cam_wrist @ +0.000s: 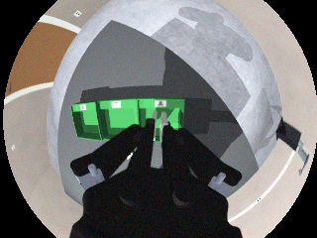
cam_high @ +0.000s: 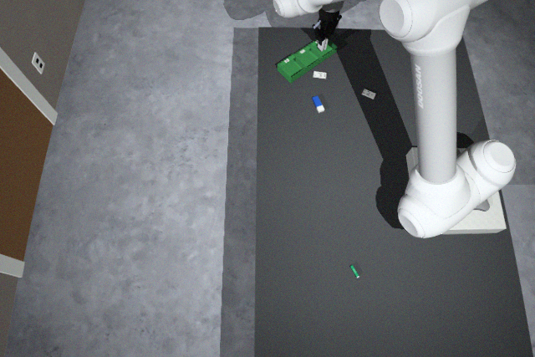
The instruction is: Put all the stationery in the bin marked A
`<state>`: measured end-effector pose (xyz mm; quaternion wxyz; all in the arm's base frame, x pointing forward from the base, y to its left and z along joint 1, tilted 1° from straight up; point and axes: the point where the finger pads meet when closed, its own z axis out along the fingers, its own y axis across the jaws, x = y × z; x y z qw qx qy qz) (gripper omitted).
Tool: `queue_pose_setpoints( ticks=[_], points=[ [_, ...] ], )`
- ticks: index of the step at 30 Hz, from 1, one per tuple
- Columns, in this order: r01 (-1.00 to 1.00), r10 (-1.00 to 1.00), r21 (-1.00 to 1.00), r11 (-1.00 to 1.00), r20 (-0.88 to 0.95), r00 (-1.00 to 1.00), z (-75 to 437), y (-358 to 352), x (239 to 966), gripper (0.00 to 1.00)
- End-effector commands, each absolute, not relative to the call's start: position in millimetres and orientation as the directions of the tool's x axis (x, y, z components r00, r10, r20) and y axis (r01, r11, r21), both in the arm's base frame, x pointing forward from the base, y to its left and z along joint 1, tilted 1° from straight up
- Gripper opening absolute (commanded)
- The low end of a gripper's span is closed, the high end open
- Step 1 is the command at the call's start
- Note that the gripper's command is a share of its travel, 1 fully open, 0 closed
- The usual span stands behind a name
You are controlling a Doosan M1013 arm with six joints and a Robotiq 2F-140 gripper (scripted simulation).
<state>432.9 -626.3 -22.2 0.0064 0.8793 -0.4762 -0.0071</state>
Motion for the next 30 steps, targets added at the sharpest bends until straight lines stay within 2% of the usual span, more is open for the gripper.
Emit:
queue_pose_setpoints(
  ticks=[1,25,30],
  points=[
    [-0.837,-0.838,0.018,-0.546,-0.005,0.546,-21,-627,433,0.15],
    [-0.837,-0.838,0.018,-0.546,-0.005,0.546,5,-627,434,0.15],
    [-0.837,-0.838,0.018,-0.546,-0.005,0.546,25,-626,434,0.15]
  ],
)
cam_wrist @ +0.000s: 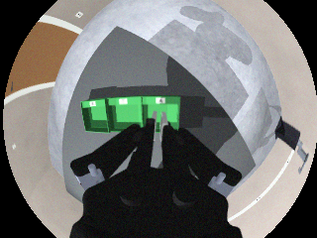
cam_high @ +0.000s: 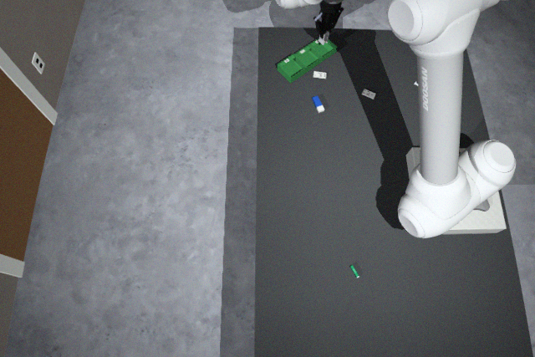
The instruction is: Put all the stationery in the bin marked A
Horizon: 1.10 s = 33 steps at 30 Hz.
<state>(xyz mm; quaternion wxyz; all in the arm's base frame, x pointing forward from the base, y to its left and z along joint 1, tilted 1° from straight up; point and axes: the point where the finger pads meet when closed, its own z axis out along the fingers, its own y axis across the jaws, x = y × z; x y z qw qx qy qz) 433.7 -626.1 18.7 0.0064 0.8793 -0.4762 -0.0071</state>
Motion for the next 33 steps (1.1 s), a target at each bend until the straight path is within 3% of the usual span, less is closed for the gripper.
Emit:
queue_pose_setpoints(
  ticks=[1,22,33],
  points=[
    [-0.837,-0.838,0.018,-0.546,-0.005,0.546,29,-626,434,0.15],
    [-0.837,-0.838,0.017,-0.546,-0.005,0.546,30,-574,500,0.15],
    [-0.837,-0.838,0.017,-0.546,-0.005,0.546,8,-574,500,0.15]
  ],
)
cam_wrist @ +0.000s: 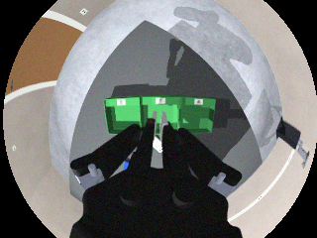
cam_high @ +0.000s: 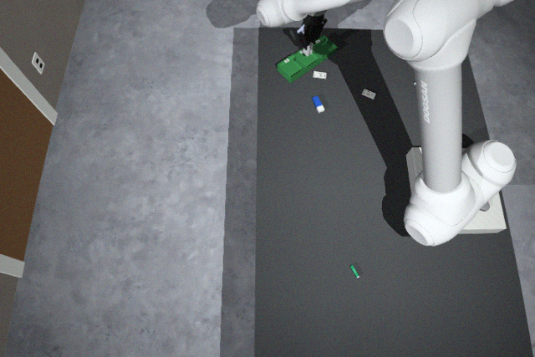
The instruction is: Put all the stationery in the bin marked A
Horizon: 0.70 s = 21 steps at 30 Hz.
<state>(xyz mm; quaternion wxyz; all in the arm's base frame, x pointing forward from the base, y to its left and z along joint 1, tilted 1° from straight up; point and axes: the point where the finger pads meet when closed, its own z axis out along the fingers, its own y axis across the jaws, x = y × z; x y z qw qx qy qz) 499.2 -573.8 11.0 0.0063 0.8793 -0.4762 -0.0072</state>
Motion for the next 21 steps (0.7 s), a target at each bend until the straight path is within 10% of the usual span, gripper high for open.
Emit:
queue_pose_setpoints(
  ticks=[1,21],
  points=[
    [-0.837,-0.838,0.017,-0.546,-0.005,0.546,6,-574,500,0.15],
    [-0.837,-0.838,0.017,-0.546,-0.005,0.546,-23,-574,499,0.15]
  ],
)
